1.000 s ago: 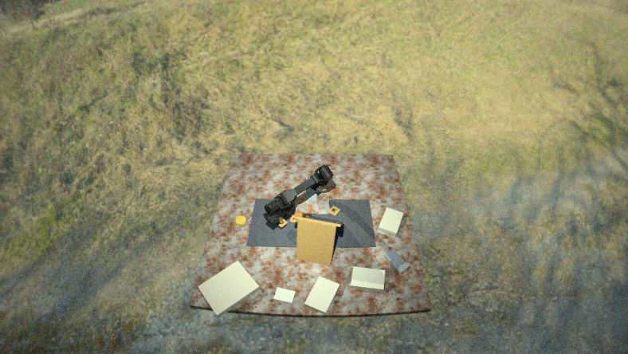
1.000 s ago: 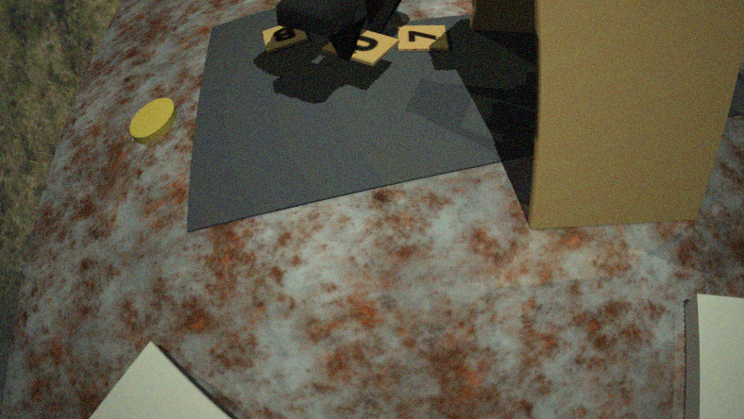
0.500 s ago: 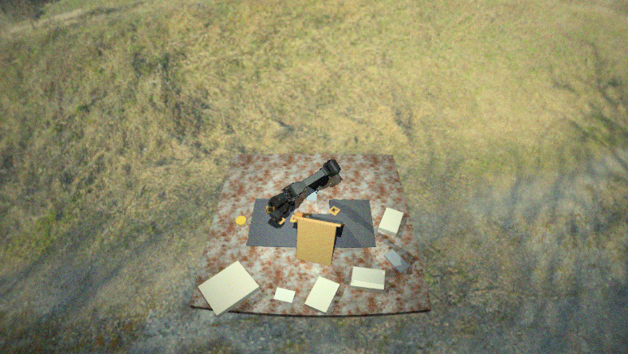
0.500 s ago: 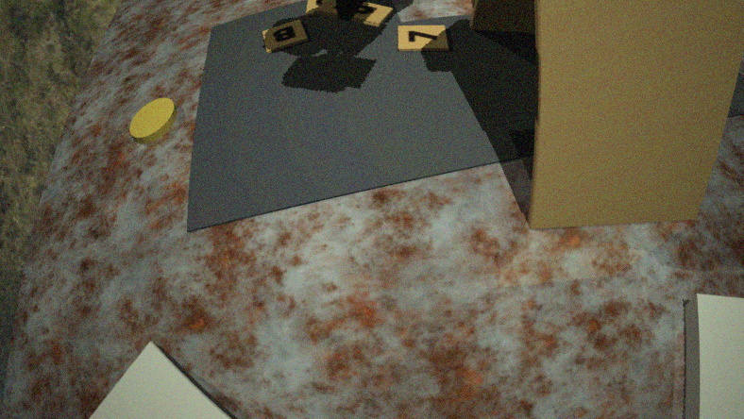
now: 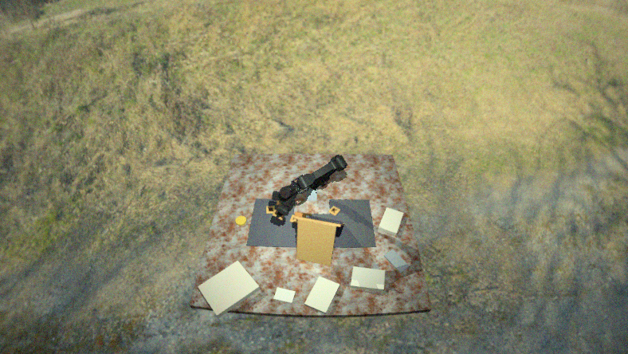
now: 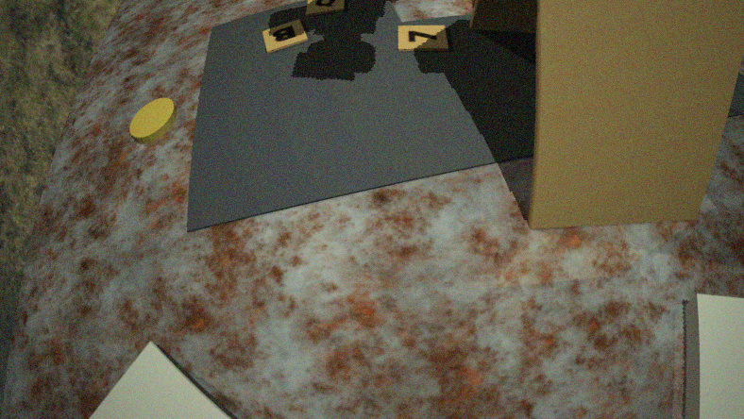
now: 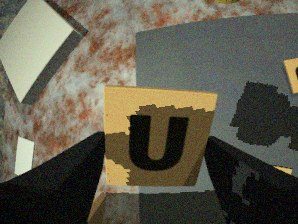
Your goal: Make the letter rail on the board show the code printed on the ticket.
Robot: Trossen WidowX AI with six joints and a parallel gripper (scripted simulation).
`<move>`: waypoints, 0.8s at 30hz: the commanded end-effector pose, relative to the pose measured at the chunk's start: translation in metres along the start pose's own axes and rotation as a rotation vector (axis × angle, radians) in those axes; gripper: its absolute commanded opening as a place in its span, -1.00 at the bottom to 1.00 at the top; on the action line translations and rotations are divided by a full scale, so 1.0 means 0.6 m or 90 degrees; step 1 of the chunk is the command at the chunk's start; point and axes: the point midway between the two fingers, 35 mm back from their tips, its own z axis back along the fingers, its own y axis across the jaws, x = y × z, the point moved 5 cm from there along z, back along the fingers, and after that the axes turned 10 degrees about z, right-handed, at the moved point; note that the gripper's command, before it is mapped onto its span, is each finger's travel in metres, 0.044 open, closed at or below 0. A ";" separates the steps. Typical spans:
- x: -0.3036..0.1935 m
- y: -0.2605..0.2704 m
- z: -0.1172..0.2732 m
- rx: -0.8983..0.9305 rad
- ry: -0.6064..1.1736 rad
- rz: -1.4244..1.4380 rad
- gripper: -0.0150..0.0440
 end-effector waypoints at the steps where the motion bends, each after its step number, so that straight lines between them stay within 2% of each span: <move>1: 0.003 0.009 0.024 0.023 -0.034 0.039 -0.49; 11: 0.006 0.036 0.094 0.082 -0.129 0.140 -0.49; 24: -0.028 0.069 0.191 0.139 -0.253 0.264 -0.49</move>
